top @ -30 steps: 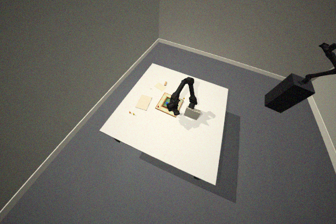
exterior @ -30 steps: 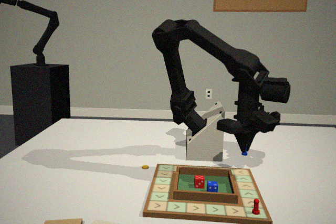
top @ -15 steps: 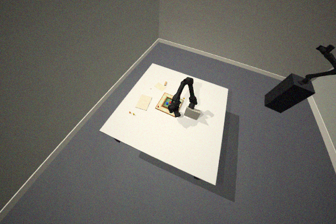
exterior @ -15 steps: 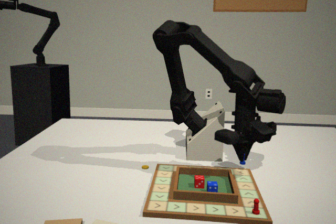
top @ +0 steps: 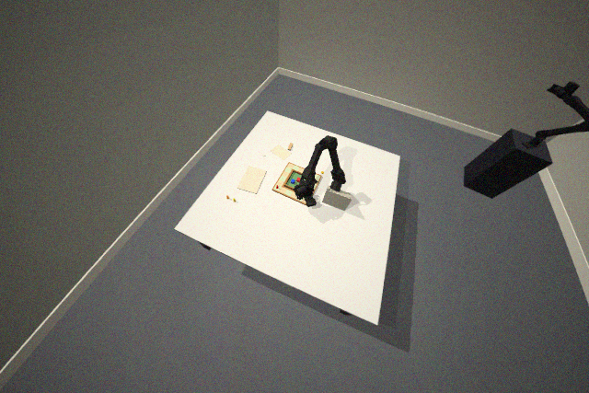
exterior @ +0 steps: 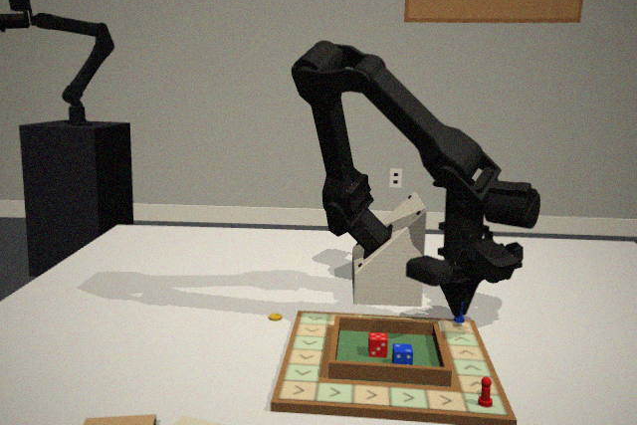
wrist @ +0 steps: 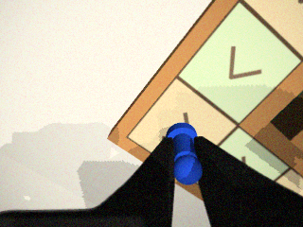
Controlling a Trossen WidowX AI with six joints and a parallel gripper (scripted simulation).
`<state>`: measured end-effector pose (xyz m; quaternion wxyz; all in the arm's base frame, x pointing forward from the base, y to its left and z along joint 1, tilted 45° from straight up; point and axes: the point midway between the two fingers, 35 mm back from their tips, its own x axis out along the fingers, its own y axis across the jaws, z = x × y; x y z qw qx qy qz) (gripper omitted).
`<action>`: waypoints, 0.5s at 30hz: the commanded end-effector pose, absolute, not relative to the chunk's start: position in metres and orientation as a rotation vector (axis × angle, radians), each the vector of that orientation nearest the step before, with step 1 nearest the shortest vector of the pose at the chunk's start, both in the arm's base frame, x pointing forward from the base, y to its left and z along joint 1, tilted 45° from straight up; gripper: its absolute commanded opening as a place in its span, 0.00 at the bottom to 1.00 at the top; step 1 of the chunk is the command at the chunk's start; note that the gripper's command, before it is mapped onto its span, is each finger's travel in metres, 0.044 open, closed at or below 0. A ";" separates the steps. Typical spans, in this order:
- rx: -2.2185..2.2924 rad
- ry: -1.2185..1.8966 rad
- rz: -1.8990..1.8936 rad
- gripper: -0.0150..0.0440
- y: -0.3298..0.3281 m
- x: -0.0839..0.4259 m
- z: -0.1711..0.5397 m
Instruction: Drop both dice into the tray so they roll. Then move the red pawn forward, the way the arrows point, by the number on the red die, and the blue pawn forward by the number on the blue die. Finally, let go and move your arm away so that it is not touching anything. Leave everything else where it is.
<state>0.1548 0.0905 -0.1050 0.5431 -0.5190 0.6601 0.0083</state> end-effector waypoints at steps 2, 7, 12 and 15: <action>-1.246 1.572 0.015 0.25 0.081 0.155 -0.112; -1.233 1.569 0.018 0.34 0.085 0.155 -0.110; -1.233 1.569 0.018 0.57 0.085 0.155 -0.110; -1.233 1.569 0.018 0.70 0.087 0.155 -0.108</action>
